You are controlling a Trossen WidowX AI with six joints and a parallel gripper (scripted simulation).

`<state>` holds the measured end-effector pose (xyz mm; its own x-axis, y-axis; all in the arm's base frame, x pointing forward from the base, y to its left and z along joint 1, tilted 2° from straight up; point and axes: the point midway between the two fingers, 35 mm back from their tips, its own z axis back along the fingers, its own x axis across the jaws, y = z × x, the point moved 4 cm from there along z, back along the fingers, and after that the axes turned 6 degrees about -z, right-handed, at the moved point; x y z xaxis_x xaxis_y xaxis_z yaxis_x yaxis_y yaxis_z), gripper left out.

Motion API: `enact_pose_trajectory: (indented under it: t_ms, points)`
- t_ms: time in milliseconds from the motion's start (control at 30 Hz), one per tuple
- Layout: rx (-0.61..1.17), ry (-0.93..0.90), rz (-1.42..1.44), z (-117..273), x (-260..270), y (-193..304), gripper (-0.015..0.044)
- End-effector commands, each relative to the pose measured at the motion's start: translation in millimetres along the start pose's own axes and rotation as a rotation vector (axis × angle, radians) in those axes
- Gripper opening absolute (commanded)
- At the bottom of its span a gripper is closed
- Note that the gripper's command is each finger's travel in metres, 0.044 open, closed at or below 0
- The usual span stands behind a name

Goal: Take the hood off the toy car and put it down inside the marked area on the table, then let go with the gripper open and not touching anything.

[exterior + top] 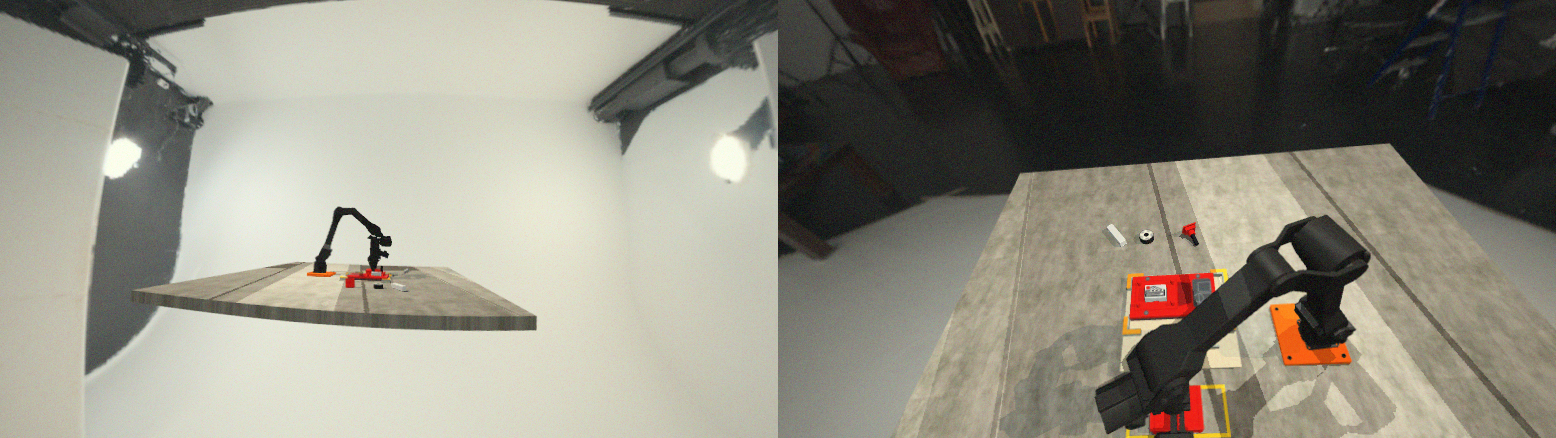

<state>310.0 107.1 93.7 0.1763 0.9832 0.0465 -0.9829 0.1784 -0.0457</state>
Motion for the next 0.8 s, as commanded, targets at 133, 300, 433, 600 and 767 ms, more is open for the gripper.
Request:
enact_pose_trajectory:
  t_ms: [133,300,433,600,767]
  points:
    - [-0.001,-0.002,0.000,37.4,1.0,-2.5,0.0440]
    - [0.001,-0.003,0.000,72.4,-0.4,-0.5,0.0440]
    - [0.001,-0.003,0.000,72.4,-0.4,-0.5,0.0440]
    - [0.001,-0.003,0.000,72.4,-0.4,-0.5,0.0440]
    - [0.001,-0.003,0.000,72.4,-0.4,-0.5,0.0440]
